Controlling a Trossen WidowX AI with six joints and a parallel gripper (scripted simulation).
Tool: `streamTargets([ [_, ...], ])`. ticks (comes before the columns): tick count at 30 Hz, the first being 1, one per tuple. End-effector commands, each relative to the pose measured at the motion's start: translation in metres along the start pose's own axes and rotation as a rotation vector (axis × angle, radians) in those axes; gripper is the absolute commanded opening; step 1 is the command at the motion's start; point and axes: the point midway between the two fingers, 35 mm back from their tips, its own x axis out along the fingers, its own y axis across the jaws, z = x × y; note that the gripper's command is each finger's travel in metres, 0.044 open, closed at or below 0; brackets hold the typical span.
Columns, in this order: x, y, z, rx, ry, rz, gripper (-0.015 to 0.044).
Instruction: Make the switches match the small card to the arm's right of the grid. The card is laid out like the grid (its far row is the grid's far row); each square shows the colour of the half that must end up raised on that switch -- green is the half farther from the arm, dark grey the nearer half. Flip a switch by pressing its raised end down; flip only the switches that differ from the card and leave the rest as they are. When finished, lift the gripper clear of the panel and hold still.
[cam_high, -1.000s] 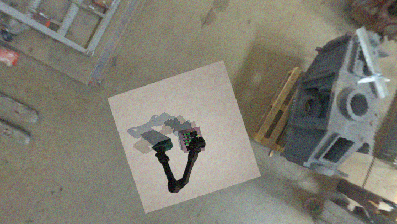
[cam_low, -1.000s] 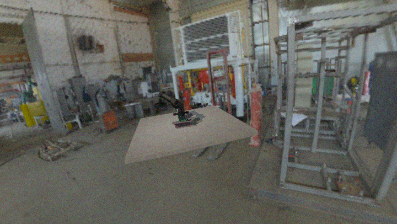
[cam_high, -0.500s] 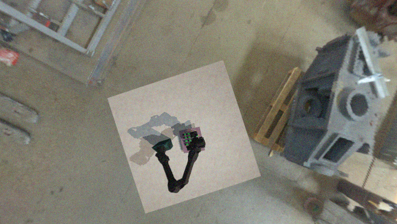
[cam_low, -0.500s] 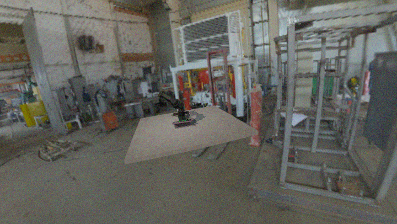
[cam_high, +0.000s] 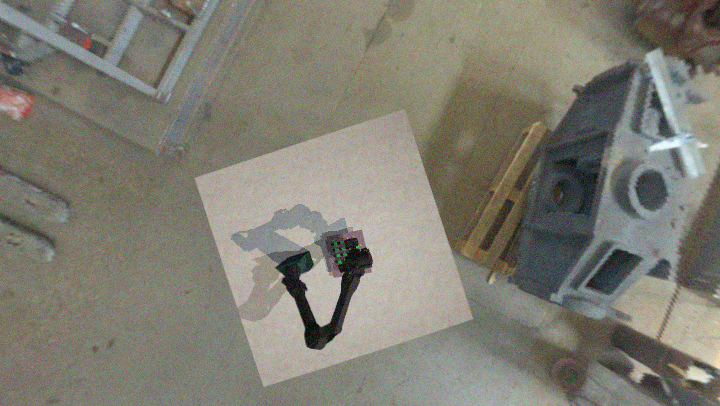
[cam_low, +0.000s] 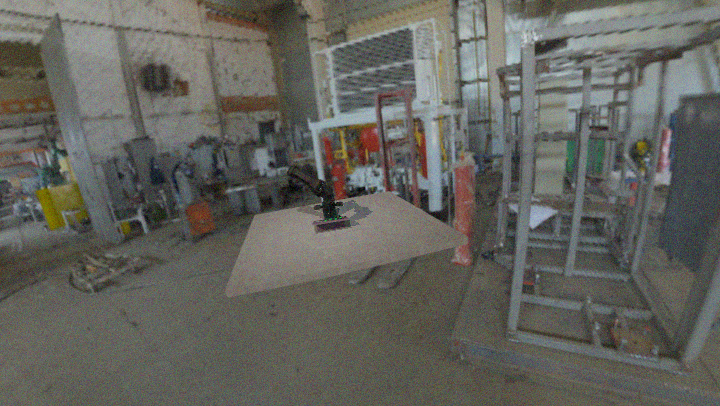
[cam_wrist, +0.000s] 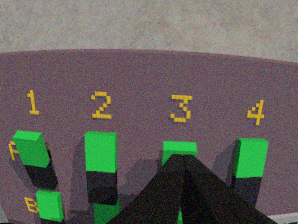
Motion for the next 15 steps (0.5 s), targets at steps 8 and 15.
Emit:
streamTargets([
  [8, 0.0019, 0.0008, 0.0001, -0.005, 0.000, 0.004, 0.0000],
  [15, 0.0028, 0.0008, 0.0001, -0.005, 0.000, 0.004, 0.0000],
])
